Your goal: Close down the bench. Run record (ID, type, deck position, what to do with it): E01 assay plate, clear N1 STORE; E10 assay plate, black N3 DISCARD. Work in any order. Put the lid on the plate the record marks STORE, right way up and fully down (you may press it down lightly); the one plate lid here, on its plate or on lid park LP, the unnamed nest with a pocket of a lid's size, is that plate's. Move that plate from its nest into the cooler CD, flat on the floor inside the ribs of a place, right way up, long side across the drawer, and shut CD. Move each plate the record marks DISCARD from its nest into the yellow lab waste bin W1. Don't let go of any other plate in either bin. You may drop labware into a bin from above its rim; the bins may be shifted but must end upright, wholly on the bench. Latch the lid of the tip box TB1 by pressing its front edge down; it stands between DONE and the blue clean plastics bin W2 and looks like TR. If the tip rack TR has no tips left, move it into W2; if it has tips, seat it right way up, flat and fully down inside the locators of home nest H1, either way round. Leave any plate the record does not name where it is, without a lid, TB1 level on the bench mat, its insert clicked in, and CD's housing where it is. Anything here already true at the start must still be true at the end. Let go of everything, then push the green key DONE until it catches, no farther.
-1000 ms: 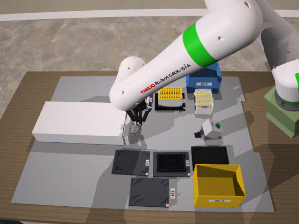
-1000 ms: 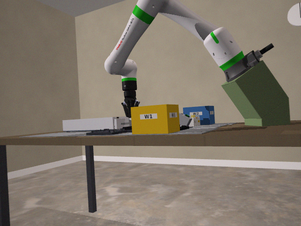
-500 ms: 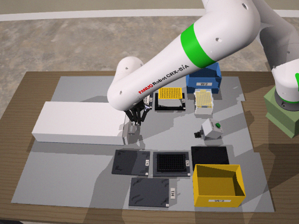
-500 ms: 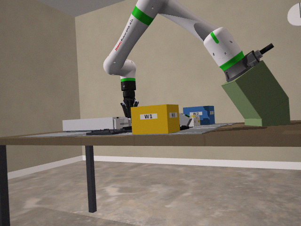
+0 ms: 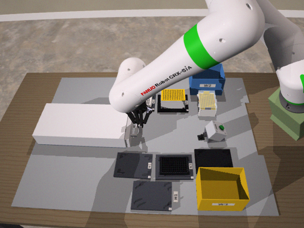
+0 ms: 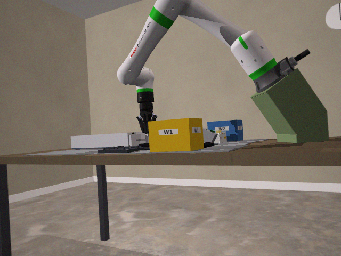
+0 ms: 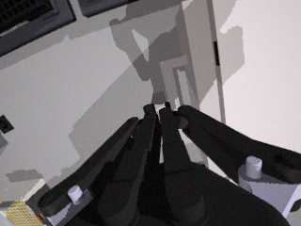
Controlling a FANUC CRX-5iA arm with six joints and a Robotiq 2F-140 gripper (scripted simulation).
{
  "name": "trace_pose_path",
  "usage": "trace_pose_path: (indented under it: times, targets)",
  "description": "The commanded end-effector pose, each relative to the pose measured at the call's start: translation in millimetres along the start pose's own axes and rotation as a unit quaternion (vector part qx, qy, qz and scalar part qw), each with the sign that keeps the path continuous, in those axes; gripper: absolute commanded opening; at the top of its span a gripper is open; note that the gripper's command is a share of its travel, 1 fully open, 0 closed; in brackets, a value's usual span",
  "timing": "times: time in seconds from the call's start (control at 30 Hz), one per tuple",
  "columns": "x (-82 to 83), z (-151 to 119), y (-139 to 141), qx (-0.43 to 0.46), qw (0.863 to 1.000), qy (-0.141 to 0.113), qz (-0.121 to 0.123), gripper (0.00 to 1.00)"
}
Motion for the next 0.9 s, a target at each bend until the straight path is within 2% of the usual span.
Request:
trace_pose_path:
  times: [0.0,0.87]
  targets:
    - [0.9,-0.1,2.5,0.0,1.0,0.0,-0.003,0.0]
    - [0.8,0.3,-2.9,0.0,1.0,0.0,-0.003,0.0]
Point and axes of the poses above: the point where the finger pads meet when closed, its own x axis back along the fingers, its own y axis across the jaws, z = x × y, the point moved 6 cm from there along x, back along the fingers, and after that the axes turned 4 degrees about x, right-handed, at the moved point
